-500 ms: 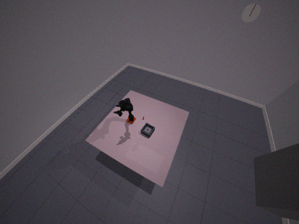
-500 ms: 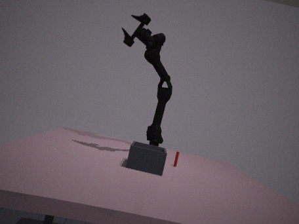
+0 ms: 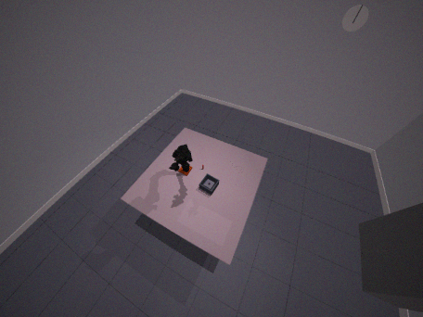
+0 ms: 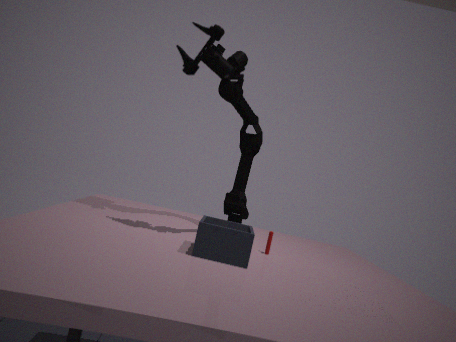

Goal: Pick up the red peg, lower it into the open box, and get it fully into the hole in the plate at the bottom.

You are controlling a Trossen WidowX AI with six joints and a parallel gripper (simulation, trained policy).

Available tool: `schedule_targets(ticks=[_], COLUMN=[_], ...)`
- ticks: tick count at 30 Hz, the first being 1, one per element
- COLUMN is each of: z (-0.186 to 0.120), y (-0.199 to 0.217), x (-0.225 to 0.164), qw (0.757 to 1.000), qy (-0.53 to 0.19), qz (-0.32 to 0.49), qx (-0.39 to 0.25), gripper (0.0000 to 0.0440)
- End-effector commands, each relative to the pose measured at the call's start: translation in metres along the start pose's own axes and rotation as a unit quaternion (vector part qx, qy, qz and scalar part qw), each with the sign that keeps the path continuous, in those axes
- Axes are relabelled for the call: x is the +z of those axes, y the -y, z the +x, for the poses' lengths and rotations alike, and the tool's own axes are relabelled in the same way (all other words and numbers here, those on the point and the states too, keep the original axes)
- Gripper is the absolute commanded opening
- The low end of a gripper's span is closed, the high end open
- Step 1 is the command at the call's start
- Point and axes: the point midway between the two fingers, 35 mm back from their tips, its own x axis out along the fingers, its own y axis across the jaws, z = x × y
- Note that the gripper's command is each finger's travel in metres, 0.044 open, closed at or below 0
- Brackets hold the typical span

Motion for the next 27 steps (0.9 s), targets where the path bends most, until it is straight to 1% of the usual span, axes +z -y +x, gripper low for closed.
schedule_targets(ticks=[1, 7, 14, 20, 27], z=[-0.018, -0.052, -0.104, -0.157, -0.227], y=[0.003, 0.008, 0.014, 0.020, 0.030], x=[-0.041, -0.091, -0.141, -0.173, -0.198], qw=[0.997, 0.984, 0.954, 0.918, 0.863], qy=[-0.074, -0.176, -0.293, -0.389, -0.495], qz=[-0.015, -0.037, -0.061, -0.080, -0.100], qx=[0.005, 0.007, 0.012, 0.016, 0.018], gripper=[0.0440, 0.0440, 0.0440, 0.0440, 0.0440])
